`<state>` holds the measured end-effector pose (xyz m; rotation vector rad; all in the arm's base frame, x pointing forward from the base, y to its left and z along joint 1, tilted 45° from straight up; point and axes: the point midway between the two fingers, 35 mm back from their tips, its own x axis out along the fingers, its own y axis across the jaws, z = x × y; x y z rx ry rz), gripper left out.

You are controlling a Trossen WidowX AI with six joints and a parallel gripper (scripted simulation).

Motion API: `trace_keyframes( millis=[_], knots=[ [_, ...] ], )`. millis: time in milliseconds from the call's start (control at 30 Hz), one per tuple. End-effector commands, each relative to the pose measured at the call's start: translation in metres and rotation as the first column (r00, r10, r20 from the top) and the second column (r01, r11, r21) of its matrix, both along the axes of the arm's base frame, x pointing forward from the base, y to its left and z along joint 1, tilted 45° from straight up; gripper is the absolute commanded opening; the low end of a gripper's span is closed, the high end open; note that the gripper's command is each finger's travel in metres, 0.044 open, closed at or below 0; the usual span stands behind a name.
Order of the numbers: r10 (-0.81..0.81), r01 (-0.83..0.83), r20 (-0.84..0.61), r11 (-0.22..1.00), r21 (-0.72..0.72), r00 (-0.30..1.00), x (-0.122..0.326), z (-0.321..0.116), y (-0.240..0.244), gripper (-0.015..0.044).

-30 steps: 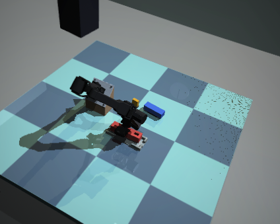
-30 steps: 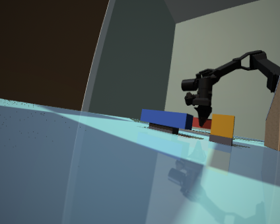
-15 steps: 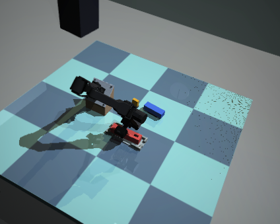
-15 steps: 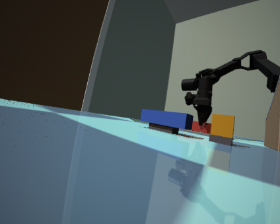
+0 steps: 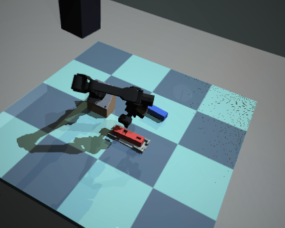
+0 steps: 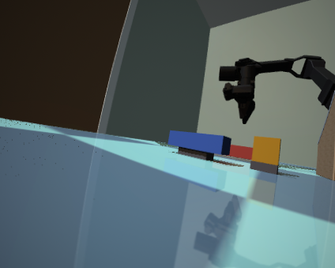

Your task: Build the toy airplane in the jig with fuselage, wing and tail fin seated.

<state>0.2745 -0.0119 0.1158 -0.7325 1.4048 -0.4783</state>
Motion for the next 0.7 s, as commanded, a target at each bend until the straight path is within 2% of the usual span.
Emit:
trace_keyframes(
  millis=[0, 300, 667],
  knots=[
    [-0.072, 0.071, 0.066, 0.997, 0.018, 0.995, 0.001, 0.000, 0.000, 0.0440],
    [-0.109, 0.106, 0.105, 0.994, 0.037, 0.988, 0.007, -0.007, 0.008, 0.0440],
    [-0.114, 0.106, 0.110, 0.991, 0.079, 0.987, 0.039, -0.080, 0.096, 0.0440]
  ],
)
